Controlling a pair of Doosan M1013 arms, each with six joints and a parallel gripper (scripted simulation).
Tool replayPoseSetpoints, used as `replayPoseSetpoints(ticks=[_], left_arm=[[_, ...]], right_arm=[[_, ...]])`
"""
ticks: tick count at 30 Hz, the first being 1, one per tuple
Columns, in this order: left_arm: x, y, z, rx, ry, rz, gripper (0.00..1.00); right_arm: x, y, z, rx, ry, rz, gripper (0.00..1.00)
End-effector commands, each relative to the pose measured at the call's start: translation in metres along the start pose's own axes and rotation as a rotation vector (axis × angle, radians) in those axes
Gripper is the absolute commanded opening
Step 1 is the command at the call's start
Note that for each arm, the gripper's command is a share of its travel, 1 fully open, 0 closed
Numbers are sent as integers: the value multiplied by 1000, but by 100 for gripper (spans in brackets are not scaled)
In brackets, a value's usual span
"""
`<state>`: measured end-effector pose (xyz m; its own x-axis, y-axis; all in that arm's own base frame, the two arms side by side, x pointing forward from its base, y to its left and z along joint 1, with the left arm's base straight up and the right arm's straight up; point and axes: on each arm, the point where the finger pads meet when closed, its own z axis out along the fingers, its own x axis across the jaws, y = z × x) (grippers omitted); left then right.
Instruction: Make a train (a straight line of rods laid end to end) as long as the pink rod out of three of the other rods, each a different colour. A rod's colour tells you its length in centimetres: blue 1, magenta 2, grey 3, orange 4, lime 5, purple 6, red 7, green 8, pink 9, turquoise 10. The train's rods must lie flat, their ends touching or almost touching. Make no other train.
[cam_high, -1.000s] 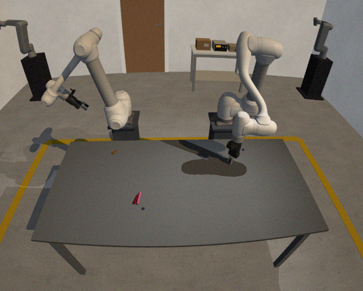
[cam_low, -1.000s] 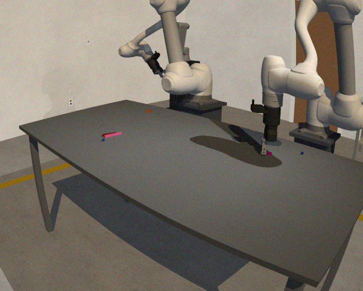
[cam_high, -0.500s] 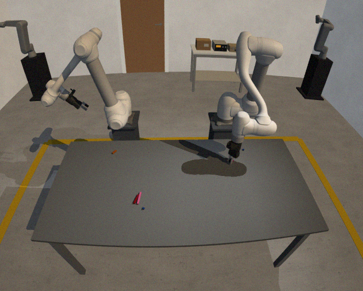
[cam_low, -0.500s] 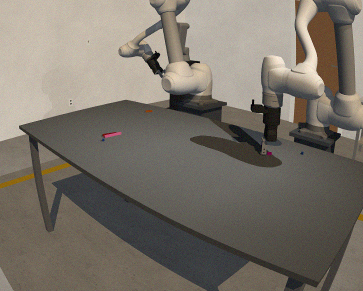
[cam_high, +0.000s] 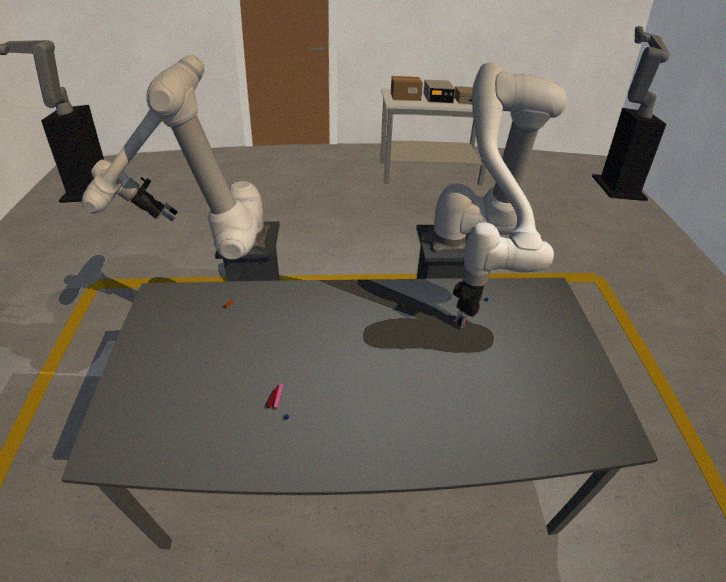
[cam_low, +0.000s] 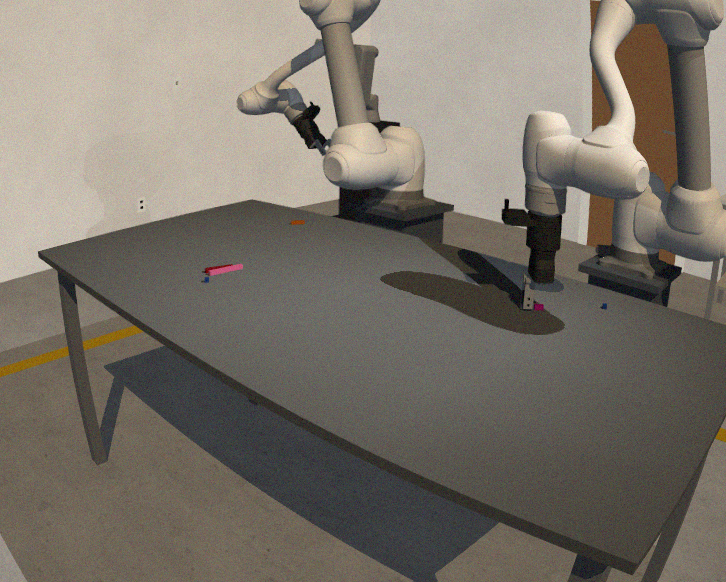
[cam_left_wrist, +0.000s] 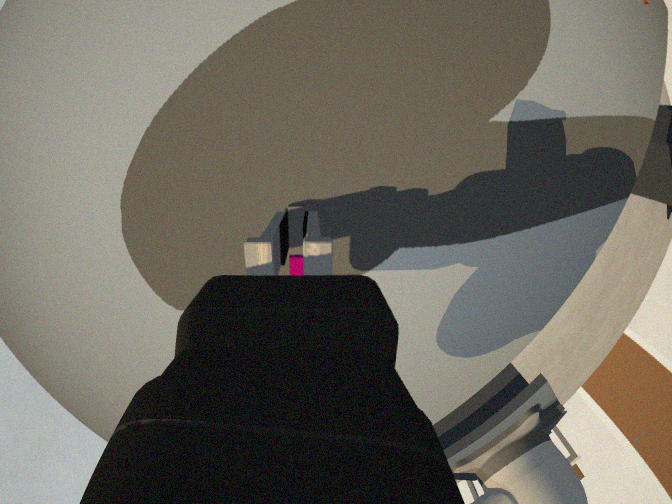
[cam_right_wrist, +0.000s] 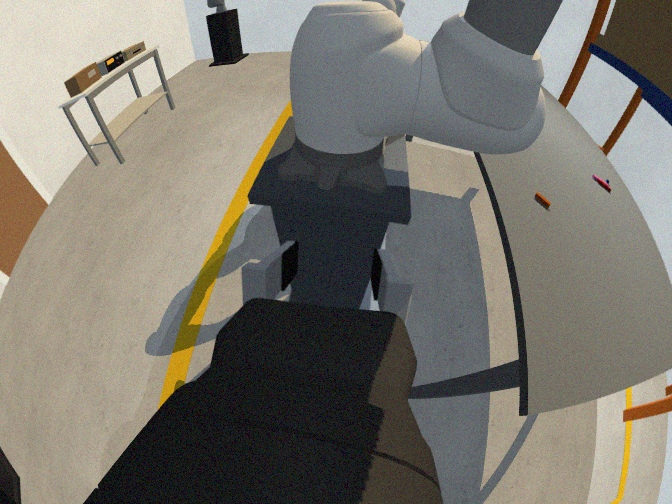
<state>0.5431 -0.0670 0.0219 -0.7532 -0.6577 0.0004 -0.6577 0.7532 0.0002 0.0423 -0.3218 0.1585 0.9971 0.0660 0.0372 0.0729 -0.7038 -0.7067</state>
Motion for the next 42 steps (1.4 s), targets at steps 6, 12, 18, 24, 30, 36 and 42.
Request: replayPoseSetpoints(ticks=[6, 12, 18, 24, 30, 36, 42], left_arm=[[0, 1, -1, 1, -1, 0, 24], [0, 2, -1, 1, -1, 0, 24], [0, 2, -1, 1, -1, 0, 24], [0, 2, -1, 1, -1, 0, 24], [0, 2, -1, 1, -1, 0, 30], [0, 2, -1, 1, -1, 0, 42], [0, 2, -1, 1, -1, 0, 48]], right_arm=[[0, 0, 0, -1, 0, 0, 100], [0, 0, 0, -1, 0, 0, 100], [0, 0, 0, -1, 0, 0, 100], [0, 0, 0, -1, 0, 0, 100], [0, 0, 0, -1, 0, 0, 100], [0, 0, 0, -1, 0, 0, 100], [0, 0, 0, -1, 0, 0, 100]])
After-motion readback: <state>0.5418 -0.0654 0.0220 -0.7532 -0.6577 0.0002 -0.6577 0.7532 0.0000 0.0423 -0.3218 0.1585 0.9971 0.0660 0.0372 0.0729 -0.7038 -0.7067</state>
